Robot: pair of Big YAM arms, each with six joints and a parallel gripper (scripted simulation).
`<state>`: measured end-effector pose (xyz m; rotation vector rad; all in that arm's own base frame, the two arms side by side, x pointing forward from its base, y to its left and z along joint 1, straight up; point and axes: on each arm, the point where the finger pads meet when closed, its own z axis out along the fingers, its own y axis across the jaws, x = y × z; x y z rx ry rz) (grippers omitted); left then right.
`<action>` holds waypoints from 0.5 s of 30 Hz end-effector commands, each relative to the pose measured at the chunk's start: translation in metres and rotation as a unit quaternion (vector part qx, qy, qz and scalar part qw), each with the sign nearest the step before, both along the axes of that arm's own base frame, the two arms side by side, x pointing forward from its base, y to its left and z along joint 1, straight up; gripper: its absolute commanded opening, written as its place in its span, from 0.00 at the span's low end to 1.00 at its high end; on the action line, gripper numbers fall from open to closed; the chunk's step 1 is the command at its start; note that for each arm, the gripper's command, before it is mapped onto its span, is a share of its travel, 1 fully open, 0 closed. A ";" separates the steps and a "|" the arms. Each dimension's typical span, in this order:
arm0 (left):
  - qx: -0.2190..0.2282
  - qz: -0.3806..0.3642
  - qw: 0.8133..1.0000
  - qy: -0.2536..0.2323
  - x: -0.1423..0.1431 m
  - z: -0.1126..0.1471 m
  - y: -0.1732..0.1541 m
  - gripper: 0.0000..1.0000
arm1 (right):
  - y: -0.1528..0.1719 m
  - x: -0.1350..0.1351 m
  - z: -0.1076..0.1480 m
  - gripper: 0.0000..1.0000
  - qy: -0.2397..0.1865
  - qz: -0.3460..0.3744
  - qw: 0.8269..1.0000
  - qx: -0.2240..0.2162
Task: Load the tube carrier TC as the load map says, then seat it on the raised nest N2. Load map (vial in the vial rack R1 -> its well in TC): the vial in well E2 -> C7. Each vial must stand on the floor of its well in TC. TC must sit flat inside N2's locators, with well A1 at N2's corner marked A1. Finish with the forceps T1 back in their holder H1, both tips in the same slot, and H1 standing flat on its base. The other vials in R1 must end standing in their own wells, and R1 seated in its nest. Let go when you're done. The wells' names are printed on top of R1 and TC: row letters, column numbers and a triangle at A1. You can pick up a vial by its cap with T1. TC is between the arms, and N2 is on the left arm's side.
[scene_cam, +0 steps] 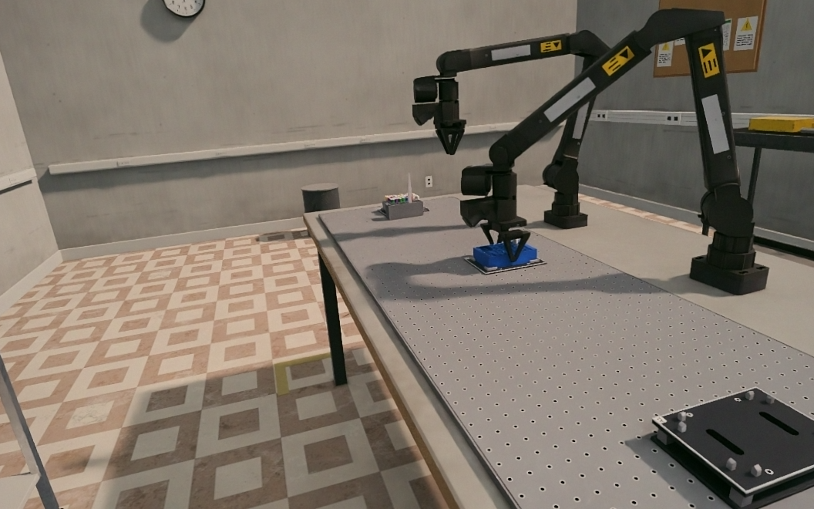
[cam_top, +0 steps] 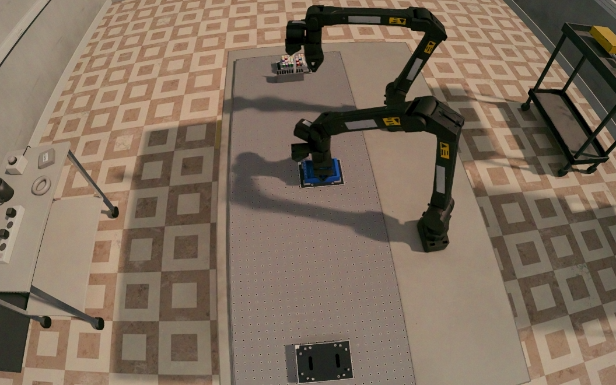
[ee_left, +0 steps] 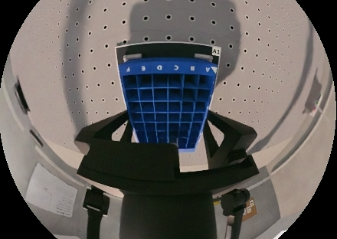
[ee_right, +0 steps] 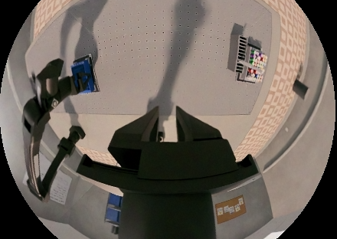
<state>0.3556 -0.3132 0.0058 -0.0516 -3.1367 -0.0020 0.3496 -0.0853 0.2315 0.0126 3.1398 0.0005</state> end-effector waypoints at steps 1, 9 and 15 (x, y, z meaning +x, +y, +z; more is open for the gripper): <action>-0.022 -0.002 0.999 -0.028 0.017 0.033 -0.018 0.00 | -0.002 0.008 0.013 0.24 -0.017 -0.003 1.000 -0.004; -0.022 -0.002 0.999 -0.028 0.018 0.039 -0.018 0.00 | -0.002 0.008 0.013 0.24 -0.017 -0.003 1.000 -0.004; -0.025 -0.002 0.999 -0.031 0.020 0.042 -0.020 0.00 | -0.002 0.008 0.013 0.24 -0.017 -0.003 1.000 -0.004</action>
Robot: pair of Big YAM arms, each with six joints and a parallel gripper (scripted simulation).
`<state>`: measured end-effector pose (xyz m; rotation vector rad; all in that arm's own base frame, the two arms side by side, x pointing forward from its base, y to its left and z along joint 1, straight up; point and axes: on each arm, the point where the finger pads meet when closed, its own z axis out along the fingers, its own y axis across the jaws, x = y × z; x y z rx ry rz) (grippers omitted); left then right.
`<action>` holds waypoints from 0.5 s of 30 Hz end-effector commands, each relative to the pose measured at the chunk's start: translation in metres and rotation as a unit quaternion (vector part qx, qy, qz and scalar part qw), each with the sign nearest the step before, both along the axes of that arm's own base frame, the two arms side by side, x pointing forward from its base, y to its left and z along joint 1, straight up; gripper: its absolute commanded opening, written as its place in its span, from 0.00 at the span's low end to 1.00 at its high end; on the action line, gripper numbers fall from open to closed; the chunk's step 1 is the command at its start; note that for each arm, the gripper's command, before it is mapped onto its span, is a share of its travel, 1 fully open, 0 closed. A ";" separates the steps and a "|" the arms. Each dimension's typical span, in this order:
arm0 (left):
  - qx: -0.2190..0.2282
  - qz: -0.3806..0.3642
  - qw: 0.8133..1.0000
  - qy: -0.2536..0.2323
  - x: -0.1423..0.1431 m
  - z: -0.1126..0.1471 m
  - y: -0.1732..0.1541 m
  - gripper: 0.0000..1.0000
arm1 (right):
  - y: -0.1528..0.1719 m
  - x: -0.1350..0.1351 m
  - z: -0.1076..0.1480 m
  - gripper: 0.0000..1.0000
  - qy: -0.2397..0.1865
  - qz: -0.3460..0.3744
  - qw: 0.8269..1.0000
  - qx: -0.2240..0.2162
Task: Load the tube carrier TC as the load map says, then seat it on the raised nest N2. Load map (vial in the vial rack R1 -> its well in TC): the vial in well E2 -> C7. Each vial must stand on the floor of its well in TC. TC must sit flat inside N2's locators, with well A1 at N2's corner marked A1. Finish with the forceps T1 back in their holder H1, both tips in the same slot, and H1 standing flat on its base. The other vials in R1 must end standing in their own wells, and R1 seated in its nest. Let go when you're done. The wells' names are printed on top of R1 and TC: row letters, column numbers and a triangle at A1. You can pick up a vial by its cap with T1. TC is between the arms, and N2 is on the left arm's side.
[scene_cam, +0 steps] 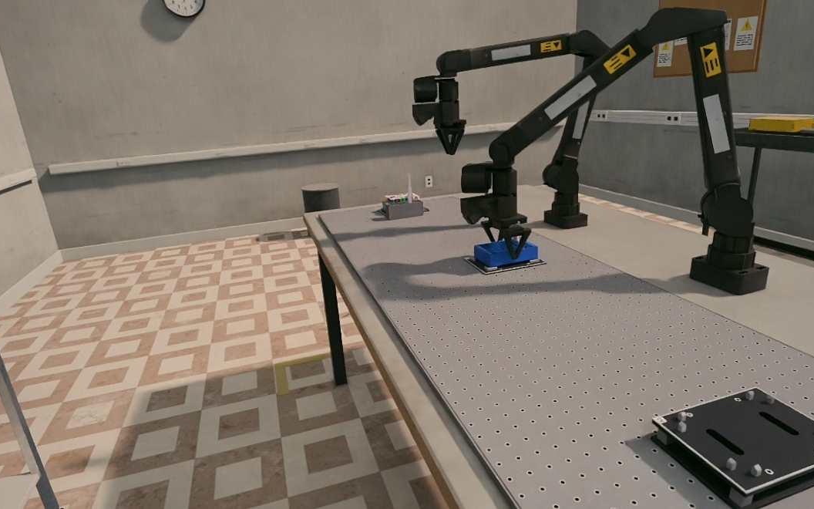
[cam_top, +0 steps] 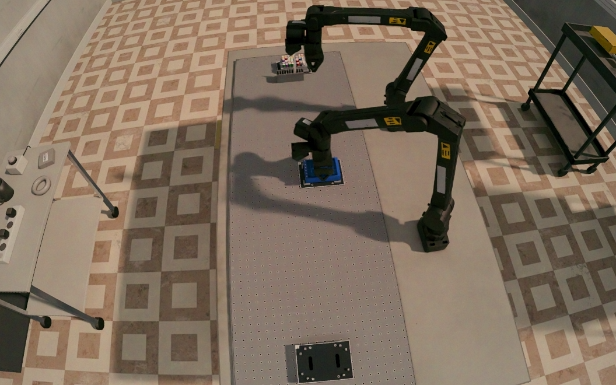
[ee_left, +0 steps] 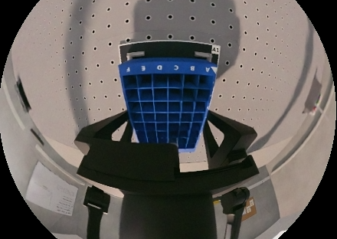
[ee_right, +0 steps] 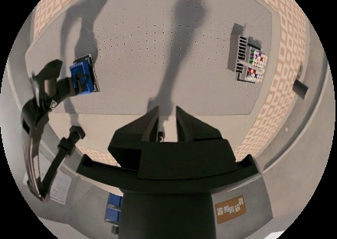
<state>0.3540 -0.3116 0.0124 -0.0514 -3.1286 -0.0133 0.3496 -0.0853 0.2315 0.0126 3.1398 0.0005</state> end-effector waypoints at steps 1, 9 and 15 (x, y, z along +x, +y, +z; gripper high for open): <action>-0.026 -0.002 0.999 -0.033 0.021 0.036 -0.021 0.00 | -0.002 0.008 0.013 0.24 -0.017 -0.003 1.000 -0.004; -0.026 -0.002 0.999 -0.032 0.022 0.041 -0.022 0.00 | -0.002 0.008 0.013 0.24 -0.017 -0.003 1.000 -0.004; -0.026 -0.002 0.999 -0.032 0.023 0.045 -0.022 0.00 | -0.002 0.008 0.013 0.24 -0.017 -0.003 1.000 -0.004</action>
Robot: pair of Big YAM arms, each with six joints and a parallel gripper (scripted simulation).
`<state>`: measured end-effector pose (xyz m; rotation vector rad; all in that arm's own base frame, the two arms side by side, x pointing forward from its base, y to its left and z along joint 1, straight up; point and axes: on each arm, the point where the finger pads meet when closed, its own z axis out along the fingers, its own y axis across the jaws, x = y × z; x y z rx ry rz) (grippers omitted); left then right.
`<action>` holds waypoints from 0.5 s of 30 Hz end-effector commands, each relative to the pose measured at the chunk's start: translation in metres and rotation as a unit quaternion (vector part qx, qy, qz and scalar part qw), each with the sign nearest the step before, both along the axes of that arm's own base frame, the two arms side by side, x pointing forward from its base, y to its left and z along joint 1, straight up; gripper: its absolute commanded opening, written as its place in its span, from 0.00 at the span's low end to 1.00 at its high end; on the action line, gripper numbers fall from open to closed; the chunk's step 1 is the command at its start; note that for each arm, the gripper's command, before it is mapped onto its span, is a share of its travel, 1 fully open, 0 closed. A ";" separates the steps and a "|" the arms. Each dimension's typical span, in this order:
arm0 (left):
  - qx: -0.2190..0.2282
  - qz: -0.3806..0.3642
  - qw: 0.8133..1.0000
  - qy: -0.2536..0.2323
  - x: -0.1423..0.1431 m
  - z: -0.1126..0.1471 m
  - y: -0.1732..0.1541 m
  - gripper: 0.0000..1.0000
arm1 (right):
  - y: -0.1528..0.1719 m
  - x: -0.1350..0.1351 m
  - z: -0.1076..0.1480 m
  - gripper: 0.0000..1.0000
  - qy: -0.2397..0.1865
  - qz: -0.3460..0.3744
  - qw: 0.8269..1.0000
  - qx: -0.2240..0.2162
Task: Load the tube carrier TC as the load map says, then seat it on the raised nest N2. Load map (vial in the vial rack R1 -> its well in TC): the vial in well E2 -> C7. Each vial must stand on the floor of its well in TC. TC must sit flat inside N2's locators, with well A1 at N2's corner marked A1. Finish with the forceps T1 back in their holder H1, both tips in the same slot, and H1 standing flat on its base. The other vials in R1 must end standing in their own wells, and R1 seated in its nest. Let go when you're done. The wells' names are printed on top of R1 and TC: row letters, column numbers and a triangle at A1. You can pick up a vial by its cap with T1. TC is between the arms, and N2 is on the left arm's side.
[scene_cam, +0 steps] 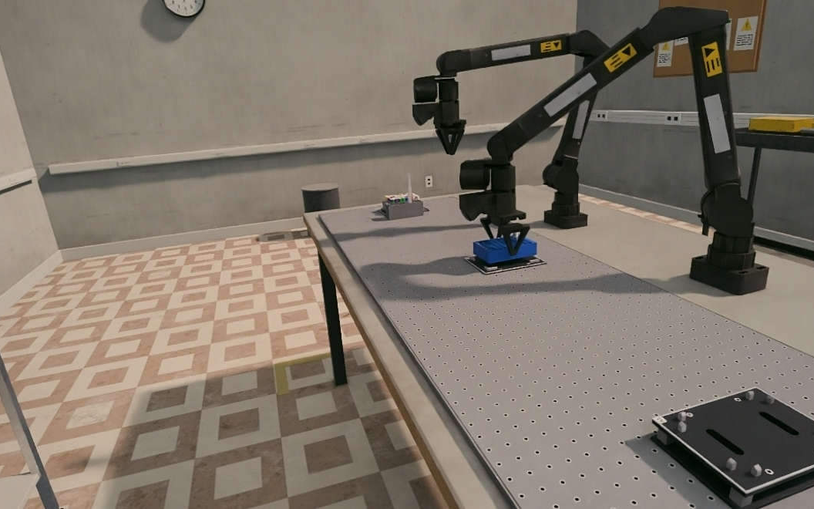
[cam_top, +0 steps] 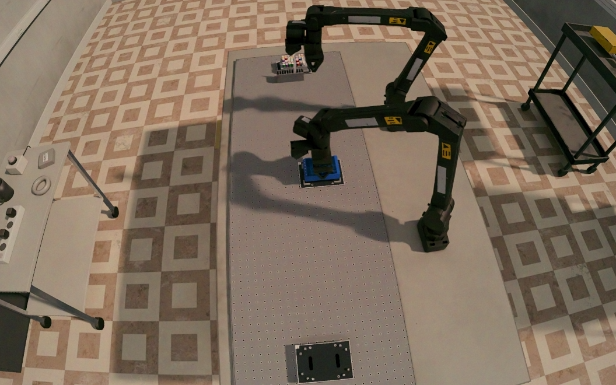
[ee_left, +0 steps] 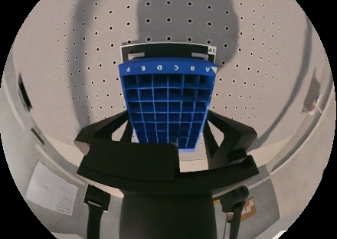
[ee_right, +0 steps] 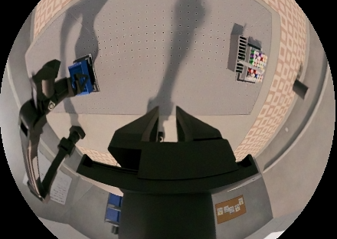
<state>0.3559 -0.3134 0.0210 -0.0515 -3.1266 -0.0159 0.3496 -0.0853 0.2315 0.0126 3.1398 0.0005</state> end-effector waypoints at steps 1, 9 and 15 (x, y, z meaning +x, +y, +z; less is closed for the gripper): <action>-0.027 -0.002 0.999 -0.033 0.021 0.036 -0.020 0.00 | -0.002 0.008 0.013 0.24 -0.017 -0.003 1.000 -0.004; -0.027 -0.002 0.999 -0.034 0.020 0.042 -0.020 0.00 | -0.002 0.008 0.013 0.24 -0.017 -0.003 1.000 -0.004; -0.027 -0.002 0.999 -0.034 0.021 0.046 -0.020 0.00 | -0.002 0.008 0.013 0.24 -0.017 -0.003 1.000 -0.004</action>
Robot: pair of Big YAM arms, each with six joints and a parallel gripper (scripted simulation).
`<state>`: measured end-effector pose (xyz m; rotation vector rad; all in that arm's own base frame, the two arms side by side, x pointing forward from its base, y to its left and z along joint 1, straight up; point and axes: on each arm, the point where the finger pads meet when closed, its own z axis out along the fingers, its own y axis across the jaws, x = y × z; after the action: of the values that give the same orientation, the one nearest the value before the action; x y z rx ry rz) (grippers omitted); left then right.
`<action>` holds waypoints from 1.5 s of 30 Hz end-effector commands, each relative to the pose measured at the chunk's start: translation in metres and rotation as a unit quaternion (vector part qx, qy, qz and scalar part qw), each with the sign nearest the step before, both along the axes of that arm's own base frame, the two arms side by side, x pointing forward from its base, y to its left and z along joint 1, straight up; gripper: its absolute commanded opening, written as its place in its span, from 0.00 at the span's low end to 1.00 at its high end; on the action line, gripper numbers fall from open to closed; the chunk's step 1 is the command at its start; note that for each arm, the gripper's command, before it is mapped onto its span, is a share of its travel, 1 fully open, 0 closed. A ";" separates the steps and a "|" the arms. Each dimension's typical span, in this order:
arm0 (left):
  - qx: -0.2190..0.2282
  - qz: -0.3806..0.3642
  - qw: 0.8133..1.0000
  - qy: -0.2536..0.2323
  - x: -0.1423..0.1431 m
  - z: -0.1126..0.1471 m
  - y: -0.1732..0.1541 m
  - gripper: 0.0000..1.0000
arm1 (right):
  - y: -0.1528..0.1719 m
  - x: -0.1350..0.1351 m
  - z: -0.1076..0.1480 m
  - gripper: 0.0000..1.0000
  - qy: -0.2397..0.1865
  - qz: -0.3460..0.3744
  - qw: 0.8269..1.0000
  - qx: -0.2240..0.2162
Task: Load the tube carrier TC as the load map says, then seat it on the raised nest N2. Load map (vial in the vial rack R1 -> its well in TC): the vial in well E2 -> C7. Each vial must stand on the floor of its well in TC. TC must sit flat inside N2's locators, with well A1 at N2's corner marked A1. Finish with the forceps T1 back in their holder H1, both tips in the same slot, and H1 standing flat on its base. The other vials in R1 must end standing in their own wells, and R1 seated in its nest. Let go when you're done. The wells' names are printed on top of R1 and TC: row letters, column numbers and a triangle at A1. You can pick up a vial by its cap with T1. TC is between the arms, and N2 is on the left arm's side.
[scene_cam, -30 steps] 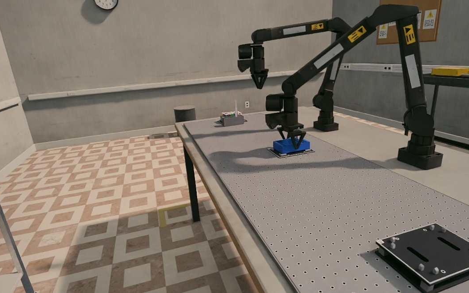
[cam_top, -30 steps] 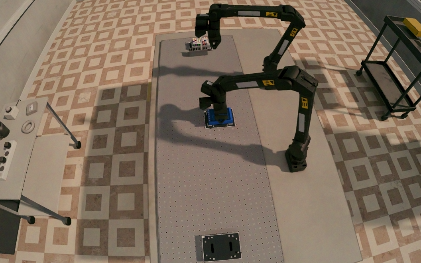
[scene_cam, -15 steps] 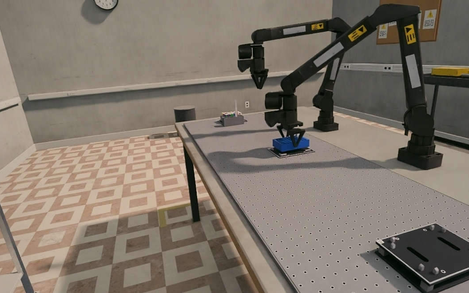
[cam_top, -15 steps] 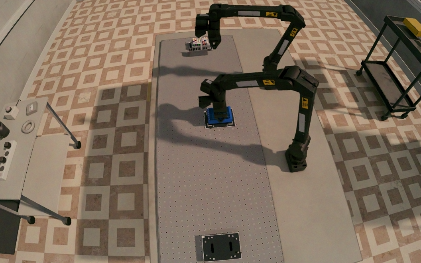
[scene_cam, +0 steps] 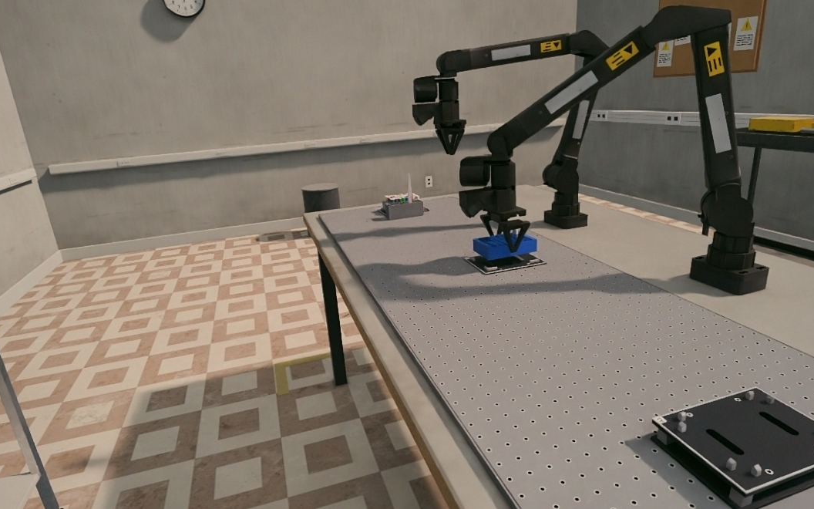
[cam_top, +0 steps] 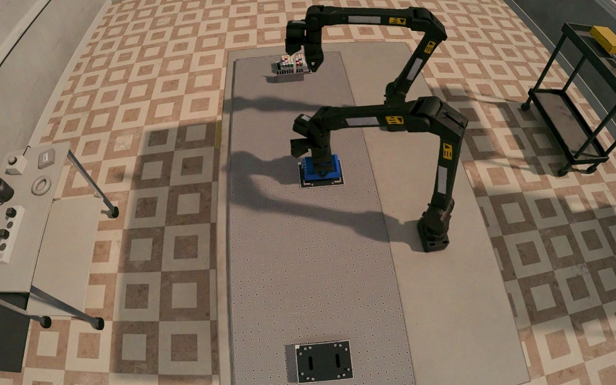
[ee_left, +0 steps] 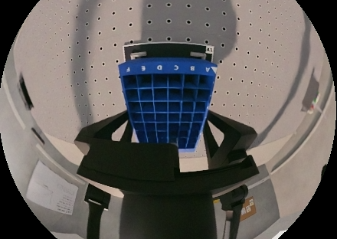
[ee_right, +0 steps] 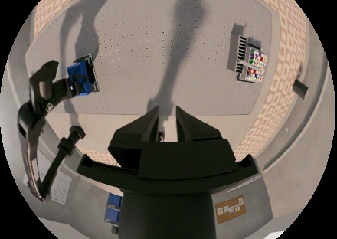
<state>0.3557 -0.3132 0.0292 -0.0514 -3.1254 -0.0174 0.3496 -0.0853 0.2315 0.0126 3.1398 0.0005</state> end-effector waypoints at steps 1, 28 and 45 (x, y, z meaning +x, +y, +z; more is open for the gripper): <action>-0.028 -0.002 0.999 -0.034 0.021 0.039 -0.020 0.00 | -0.002 0.008 0.013 0.24 -0.017 -0.003 1.000 -0.004; -0.031 -0.002 0.999 -0.038 0.022 0.042 -0.021 0.00 | -0.002 0.008 0.013 0.24 -0.017 -0.003 1.000 -0.004; -0.031 -0.002 0.999 -0.038 0.022 0.042 -0.021 0.00 | -0.002 0.008 0.013 0.24 -0.017 -0.003 1.000 -0.004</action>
<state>0.3566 -0.3140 0.0359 -0.0515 -3.1296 -0.0118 0.3496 -0.0853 0.2315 0.0126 3.1398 0.0005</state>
